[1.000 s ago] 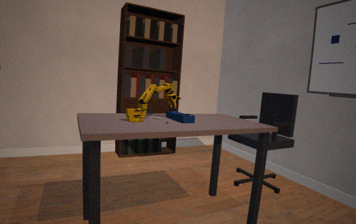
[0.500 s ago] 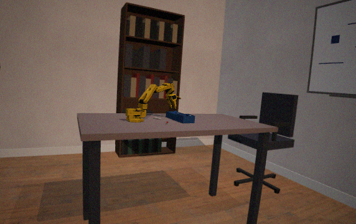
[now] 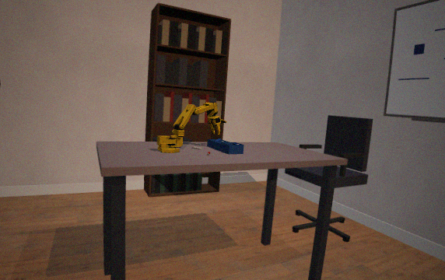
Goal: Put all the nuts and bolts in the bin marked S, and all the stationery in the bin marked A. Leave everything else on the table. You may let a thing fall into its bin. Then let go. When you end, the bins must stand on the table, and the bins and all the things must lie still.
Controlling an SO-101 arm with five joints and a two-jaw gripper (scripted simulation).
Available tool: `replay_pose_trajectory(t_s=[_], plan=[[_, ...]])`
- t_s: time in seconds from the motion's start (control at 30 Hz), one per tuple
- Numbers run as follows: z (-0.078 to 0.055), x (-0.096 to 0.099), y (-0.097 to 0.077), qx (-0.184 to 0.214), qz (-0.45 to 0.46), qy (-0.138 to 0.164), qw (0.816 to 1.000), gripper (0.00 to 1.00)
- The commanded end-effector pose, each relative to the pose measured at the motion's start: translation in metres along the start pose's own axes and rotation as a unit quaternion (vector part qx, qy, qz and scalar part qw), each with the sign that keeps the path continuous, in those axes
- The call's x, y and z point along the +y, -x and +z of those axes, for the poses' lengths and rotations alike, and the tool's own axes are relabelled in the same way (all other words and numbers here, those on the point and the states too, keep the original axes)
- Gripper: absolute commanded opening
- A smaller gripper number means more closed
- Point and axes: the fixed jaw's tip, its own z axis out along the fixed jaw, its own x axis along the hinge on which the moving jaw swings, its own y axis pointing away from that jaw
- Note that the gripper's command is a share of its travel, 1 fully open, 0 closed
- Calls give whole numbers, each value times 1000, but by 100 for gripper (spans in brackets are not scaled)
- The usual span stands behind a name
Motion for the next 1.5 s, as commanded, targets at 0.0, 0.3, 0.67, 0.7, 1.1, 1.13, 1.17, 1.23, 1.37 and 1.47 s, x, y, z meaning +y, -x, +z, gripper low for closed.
replay_pose_trajectory(t_s=[0.0,0.3,0.67,0.7,1.1,1.13,1.17,1.23,1.37,1.47], plan=[[-26,-11,0,-35,21,-4,999,22],[-53,-41,-35,-25,73,-20,997,22],[-69,-60,-88,-12,132,-37,990,22],[-69,-61,-93,-11,138,-38,990,22],[-69,-64,-118,-6,163,-45,986,22],[-69,-64,-118,-6,163,-45,986,22],[-69,-64,-118,-6,163,-45,986,22],[-69,-64,-118,-6,163,-45,986,22],[-69,-64,-118,-6,163,-45,986,22],[-69,-64,-118,-6,163,-45,986,22]])
